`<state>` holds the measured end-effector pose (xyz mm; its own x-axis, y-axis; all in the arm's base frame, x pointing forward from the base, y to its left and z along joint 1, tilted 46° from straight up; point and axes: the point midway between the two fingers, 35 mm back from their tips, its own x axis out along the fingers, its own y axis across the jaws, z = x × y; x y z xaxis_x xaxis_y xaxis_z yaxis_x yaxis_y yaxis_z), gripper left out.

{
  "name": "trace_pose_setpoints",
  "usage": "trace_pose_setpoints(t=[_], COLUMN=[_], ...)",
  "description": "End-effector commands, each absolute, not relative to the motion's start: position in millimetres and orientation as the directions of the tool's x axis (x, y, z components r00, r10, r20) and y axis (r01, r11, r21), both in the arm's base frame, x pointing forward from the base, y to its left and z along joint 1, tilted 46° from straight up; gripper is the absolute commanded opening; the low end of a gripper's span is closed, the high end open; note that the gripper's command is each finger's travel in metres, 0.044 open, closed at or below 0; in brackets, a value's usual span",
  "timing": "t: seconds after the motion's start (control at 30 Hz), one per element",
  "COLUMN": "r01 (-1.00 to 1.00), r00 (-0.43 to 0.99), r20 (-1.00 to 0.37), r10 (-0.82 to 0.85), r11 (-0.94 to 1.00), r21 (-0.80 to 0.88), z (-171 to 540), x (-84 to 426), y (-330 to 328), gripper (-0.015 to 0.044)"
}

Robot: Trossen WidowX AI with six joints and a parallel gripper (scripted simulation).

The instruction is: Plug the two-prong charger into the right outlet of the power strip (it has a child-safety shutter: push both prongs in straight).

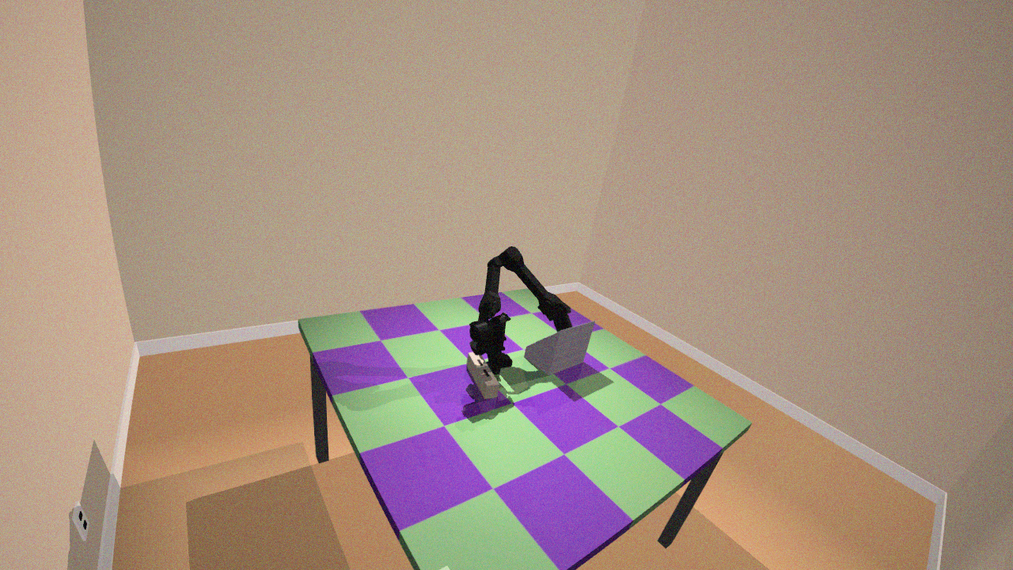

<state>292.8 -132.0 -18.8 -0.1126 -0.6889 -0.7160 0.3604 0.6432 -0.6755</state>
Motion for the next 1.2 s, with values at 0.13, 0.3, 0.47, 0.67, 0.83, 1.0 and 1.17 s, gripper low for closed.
trace_pose_setpoints(t=[0.13,0.3,0.47,0.67,0.83,1.0,1.17], r01=[0.357,0.357,0.357,0.357,0.357,0.357,0.357], r00=[-0.112,-0.112,-0.111,-0.111,-0.111,-0.111,-0.111], r20=[-0.712,-0.712,-0.712,-0.712,-0.712,-0.712,-0.712], r10=[-0.693,-0.693,-0.693,-0.693,-0.693,-0.693,-0.693], r11=[0.641,0.641,0.641,0.641,0.641,0.641,0.641], r21=[-0.680,-0.680,-0.680,-0.680,-0.680,-0.680,-0.680], z=[-16.9,-16.6,-16.1,-15.6,-15.3,-15.0,-14.7], x=[295.6,297.1,298.9,301.2,303.0,304.9,306.7], y=[-133.4,-133.9,-134.5,-135.2,-135.9,-136.7,-137.5], gripper=[0.0000,0.0000,0.0000,0.0000,0.0000,0.0000,0.0000])
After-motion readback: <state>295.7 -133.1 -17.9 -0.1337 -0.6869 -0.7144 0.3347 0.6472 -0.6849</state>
